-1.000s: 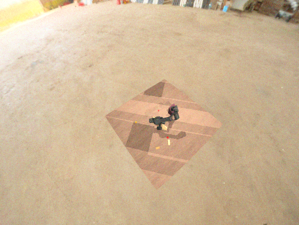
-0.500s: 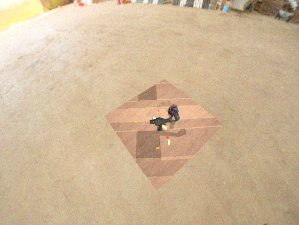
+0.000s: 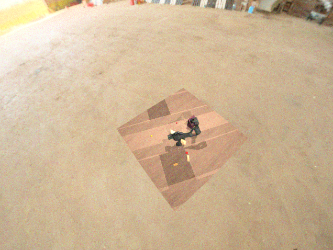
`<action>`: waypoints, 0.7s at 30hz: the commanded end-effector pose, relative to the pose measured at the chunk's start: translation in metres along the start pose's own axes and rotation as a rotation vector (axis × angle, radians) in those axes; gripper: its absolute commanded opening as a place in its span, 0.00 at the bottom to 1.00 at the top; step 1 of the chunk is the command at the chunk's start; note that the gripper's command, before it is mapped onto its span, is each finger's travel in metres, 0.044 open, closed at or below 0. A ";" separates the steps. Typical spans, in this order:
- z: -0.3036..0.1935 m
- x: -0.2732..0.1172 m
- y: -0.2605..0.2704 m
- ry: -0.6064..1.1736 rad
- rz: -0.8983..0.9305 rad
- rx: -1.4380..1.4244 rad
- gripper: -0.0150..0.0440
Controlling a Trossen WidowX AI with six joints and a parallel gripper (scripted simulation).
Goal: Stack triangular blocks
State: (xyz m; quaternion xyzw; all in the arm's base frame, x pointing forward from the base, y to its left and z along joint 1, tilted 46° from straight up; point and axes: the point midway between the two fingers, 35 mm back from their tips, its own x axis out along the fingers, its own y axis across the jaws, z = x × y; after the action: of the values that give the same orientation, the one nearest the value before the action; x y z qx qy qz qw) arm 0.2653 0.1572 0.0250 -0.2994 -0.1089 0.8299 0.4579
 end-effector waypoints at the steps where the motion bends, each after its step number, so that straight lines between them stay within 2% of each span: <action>1: 0.001 0.007 0.001 -0.007 -0.001 0.009 1.00; 8: 0.002 0.016 0.002 -0.015 0.002 0.014 1.00; 16: 0.002 0.016 0.002 -0.015 0.002 0.014 0.64; 21: 0.002 0.016 0.002 -0.015 0.002 0.014 0.59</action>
State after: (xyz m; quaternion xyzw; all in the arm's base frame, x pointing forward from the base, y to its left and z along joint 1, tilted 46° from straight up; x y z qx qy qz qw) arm 0.2561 0.1690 0.0193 -0.2913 -0.1070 0.8339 0.4564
